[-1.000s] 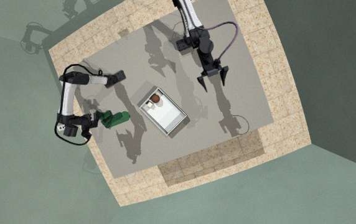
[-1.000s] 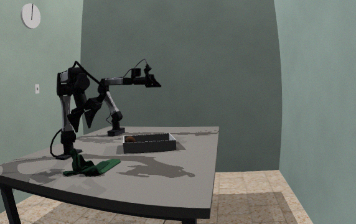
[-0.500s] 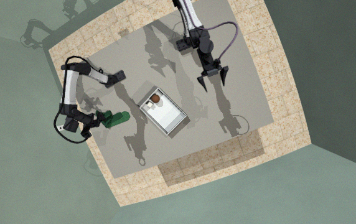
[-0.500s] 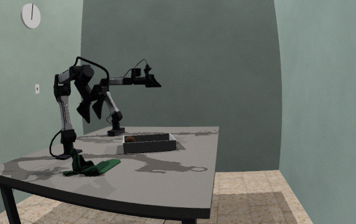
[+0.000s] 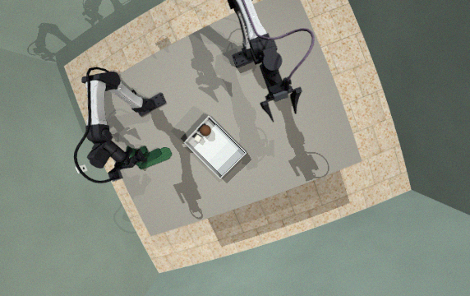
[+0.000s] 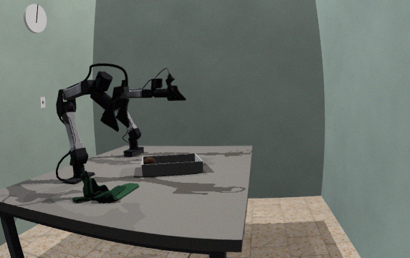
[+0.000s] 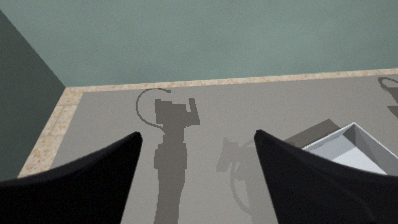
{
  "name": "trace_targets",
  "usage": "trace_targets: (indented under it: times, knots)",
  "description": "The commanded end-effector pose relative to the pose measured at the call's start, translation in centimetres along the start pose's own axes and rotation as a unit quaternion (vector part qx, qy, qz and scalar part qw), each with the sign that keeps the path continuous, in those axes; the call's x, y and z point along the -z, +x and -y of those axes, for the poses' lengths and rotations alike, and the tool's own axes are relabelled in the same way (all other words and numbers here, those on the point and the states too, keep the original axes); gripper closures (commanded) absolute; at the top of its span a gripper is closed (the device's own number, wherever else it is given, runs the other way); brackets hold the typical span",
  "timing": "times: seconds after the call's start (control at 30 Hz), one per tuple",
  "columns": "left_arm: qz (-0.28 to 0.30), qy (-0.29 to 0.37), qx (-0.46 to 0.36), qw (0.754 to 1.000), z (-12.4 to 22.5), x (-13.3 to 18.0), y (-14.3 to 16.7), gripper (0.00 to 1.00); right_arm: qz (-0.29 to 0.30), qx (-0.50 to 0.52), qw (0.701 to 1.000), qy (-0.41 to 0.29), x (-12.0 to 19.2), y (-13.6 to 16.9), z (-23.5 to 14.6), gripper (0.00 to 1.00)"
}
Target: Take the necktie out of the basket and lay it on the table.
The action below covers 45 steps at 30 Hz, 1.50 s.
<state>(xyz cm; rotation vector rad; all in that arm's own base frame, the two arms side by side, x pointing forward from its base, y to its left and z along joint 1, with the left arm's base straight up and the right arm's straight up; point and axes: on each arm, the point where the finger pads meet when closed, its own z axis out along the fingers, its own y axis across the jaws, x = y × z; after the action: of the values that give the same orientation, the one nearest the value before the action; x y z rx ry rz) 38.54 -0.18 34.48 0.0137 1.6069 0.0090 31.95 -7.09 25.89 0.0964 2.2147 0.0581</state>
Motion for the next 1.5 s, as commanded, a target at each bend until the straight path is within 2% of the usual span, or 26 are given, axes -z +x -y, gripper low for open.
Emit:
trace_targets:
  times: [0.0,0.2,0.27,0.77,1.1,1.47]
  knots:
    - [0.003,0.000,0.000,1.000,0.0,0.0,-0.1,0.00,0.082,0.001,0.997,0.013,0.2,-3.2,-0.9,0.00]
    - [0.003,0.000,0.000,1.000,0.0,0.0,-0.1,0.00,0.147,0.011,0.989,0.005,-0.2,-5.3,-3.0,0.00]
    - [0.003,0.000,0.000,1.000,0.0,0.0,-0.1,0.00,0.147,0.011,0.989,0.005,-0.2,-5.3,-3.0,0.00]
    - [0.003,0.000,0.000,1.000,0.0,0.0,-0.1,0.00,0.261,0.029,0.965,-0.008,-0.9,-9.0,-6.8,0.00]
    - [0.003,0.000,0.000,1.000,0.0,0.0,-0.1,0.00,0.284,0.032,0.958,-0.011,-1.1,-9.8,-7.6,0.00]
    - [0.003,0.000,0.000,1.000,0.0,0.0,-0.1,0.00,0.285,0.033,0.958,-0.010,-1.1,-9.9,-7.6,0.00]
